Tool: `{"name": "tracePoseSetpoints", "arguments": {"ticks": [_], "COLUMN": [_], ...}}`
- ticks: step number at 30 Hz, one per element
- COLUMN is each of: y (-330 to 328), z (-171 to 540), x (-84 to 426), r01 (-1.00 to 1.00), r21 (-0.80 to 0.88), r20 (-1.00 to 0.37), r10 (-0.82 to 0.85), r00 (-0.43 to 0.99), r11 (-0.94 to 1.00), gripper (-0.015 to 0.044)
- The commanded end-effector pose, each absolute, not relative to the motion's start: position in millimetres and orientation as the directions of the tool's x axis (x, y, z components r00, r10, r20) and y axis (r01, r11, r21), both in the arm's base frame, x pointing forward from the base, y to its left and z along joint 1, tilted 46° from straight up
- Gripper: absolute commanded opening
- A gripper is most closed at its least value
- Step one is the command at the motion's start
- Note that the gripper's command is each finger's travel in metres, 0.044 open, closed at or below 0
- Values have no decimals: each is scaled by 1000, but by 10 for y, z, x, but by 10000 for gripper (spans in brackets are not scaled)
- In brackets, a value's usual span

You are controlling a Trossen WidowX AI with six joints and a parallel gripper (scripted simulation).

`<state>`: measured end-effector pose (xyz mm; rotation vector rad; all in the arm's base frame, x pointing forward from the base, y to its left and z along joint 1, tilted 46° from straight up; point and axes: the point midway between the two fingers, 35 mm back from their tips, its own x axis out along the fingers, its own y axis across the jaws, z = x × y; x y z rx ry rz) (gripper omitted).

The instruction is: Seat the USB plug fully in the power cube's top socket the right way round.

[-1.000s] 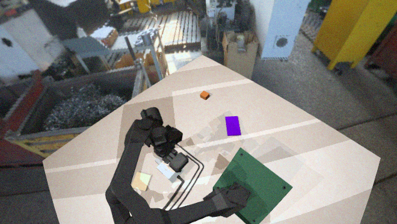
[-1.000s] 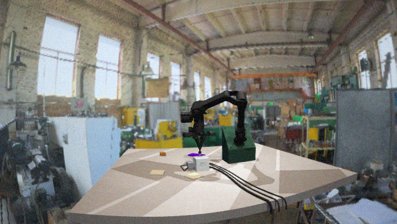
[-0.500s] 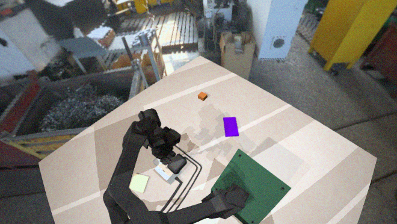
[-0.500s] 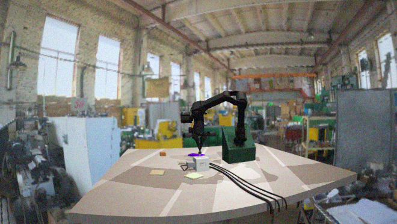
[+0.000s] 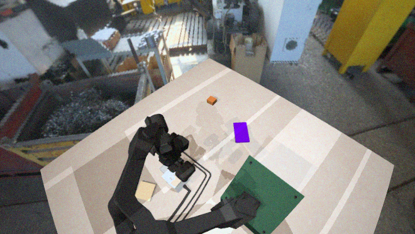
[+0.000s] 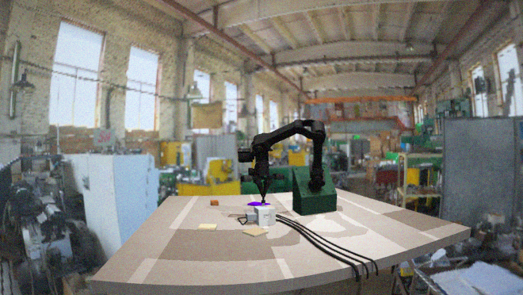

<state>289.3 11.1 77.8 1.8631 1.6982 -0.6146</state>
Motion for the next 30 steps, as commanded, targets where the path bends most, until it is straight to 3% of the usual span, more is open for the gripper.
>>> {"name": "tracePoseSetpoints", "arguments": {"ticks": [1, 30], "y": [123, 147], "z": [773, 749], "x": [2894, 2898], "r01": [995, 995], "r21": [83, 83], "r20": [-652, -652], "r10": [751, 751], "r00": [102, 102], "r11": [-63, -63], "gripper": [0, 0]}}
